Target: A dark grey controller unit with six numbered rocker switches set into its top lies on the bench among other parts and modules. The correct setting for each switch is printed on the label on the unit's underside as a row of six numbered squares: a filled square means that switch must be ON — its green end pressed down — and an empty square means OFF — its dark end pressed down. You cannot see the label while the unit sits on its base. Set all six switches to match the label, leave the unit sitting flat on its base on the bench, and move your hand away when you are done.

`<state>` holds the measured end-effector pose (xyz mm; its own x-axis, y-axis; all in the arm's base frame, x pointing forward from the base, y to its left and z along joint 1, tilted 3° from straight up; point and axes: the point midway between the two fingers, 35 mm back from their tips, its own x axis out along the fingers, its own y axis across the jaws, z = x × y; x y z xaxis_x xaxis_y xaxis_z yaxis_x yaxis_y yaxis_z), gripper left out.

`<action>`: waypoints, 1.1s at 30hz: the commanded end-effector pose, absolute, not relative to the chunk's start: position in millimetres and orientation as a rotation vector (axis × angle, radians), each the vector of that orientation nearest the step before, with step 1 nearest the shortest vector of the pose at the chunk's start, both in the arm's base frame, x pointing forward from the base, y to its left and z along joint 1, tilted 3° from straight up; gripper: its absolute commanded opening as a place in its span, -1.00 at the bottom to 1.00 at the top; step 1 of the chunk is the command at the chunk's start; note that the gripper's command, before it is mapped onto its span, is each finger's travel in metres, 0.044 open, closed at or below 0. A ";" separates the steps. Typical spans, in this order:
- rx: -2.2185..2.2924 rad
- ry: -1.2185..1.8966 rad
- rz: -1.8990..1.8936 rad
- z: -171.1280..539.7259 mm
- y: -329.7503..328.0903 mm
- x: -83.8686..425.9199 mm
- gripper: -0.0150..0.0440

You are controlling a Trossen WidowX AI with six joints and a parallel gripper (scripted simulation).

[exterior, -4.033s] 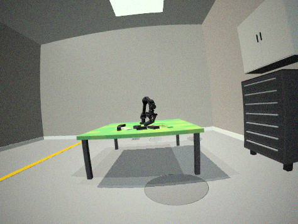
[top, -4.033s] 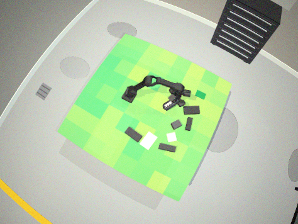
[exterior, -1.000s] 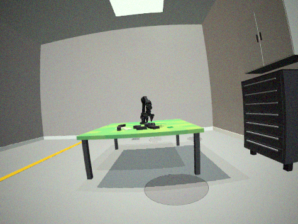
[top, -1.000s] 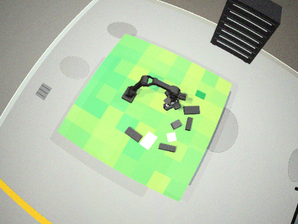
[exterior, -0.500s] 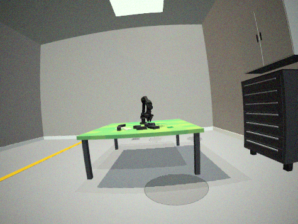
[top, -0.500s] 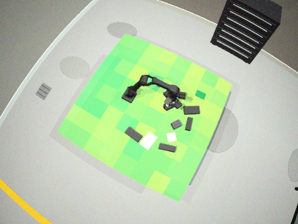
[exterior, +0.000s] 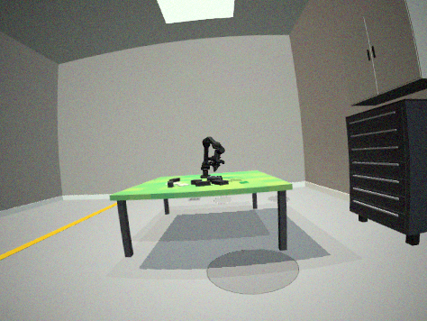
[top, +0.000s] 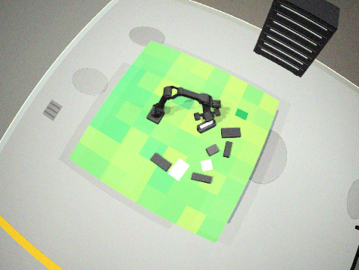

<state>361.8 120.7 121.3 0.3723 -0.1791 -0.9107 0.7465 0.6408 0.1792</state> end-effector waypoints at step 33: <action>1.402 0.974 -1.217 125.1 147.3 391.7 0.93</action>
